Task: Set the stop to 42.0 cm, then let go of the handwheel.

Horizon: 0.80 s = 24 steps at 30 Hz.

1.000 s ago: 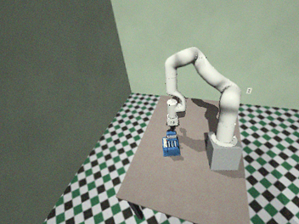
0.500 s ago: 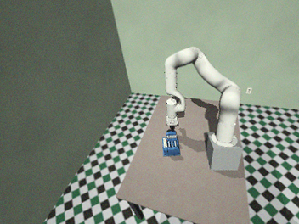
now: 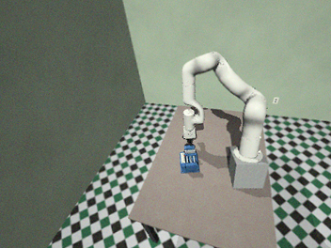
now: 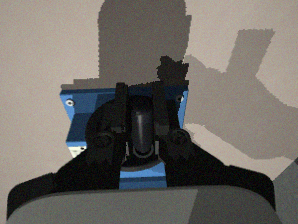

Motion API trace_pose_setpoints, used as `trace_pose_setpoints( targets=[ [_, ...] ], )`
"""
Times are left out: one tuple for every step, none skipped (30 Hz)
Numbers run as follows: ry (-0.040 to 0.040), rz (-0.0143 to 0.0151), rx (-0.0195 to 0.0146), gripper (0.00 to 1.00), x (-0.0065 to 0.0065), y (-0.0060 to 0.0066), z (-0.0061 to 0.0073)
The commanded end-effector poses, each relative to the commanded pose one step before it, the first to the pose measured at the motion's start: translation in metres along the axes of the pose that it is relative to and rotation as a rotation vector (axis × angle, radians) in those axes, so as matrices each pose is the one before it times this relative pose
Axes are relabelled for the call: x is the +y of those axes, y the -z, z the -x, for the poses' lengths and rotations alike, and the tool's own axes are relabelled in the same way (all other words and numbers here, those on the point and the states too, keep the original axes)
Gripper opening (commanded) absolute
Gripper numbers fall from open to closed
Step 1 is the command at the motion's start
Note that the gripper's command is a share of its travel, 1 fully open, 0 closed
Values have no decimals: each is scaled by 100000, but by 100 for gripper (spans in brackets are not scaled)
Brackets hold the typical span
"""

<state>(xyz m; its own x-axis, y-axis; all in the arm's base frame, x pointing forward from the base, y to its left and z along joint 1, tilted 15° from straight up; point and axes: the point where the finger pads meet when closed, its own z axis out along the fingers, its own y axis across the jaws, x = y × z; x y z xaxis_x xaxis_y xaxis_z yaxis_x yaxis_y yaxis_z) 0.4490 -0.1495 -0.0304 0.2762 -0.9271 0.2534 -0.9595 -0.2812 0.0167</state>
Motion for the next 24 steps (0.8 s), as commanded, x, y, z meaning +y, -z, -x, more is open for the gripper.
trace_pose_setpoints(
  targets=[
    [-1, -57, -6, 6, -344, 107, -30],
    [0, 0, 0, 6, 0, 0, 0],
    [0, 1, 1, 6, -82, 11, -1],
    [0, 0, 0, 6, -83, 12, 0],
    [0, 0, 0, 6, -85, 12, 0],
    [0, -1, -1, 6, -86, 12, 0],
    [0, -1, -1, 6, -90, 9, 0],
    [0, 1, 2, 6, -100, -4, -1],
    [0, 0, 1, 6, -102, -4, 0],
    [0, 0, 0, 6, -104, -3, 0],
    [0, -1, -1, 6, -105, -3, 1],
    [0, 0, 0, 6, -117, -17, 0],
    [0, 1, 1, 6, -126, -27, -1],
    [0, 0, 0, 6, -127, -27, 0],
    [0, -1, -1, 6, -129, -27, 1],
    [0, 1, 1, 6, -157, -61, -1],
    [0, 0, 0, 6, -161, -65, 0],
    [0, 0, 0, 6, 0, 0, 0],
    [0, 0, 0, 6, 0, 0, 0],
    [0, 0, -1, 6, -173, -78, 0],
    [0, 0, 0, 6, -220, -137, -1],
    [0, 0, 0, 6, -221, -159, 0],
    [0, 0, 0, 6, -222, -200, 0],
    [0, 0, 0, 6, -204, -237, 0]
  ],
)
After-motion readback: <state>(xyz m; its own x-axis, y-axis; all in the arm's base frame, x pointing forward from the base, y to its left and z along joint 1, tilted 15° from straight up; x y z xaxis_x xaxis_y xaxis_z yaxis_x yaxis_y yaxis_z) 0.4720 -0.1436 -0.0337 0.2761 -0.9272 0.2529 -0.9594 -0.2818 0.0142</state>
